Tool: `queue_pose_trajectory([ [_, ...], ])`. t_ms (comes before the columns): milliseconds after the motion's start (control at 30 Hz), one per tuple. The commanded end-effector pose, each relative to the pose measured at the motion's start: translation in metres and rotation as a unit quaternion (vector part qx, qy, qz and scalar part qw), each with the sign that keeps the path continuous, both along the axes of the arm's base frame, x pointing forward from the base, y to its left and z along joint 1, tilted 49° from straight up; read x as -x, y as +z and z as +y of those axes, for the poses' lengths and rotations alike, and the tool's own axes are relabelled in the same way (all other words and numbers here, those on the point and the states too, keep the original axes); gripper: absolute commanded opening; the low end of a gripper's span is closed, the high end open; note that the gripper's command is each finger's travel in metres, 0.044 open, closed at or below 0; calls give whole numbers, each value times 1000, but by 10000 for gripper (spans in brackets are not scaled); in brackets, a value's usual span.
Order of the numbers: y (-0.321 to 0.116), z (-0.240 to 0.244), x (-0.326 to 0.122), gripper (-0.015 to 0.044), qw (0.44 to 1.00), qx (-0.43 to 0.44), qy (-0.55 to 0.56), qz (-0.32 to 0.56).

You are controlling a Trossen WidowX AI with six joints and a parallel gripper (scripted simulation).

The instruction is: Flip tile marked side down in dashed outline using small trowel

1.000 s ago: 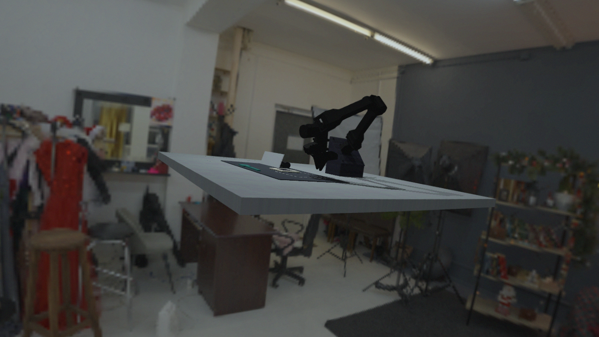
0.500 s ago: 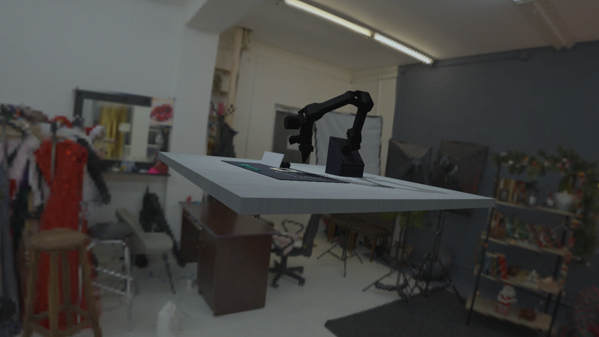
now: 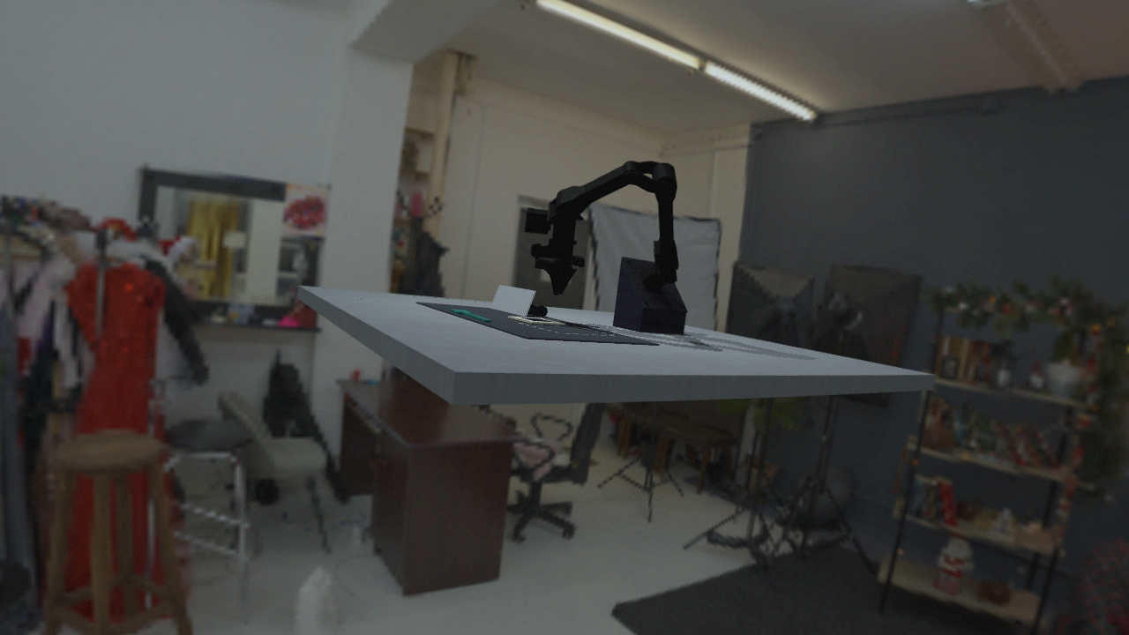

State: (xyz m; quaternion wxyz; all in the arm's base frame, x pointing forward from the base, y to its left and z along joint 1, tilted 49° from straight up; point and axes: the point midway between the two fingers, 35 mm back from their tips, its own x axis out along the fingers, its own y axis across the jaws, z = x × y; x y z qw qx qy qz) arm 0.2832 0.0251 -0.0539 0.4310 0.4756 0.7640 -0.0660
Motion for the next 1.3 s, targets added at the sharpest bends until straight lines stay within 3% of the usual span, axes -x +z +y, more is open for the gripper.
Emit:
queue_pose_trajectory([
  [0,-13,-16,6,100,998,2,-45,35],
  [433,-56,-67,36,100,966,-8,-208,154],
  [1267,-65,-52,7,100,965,-8,-210,155],
])
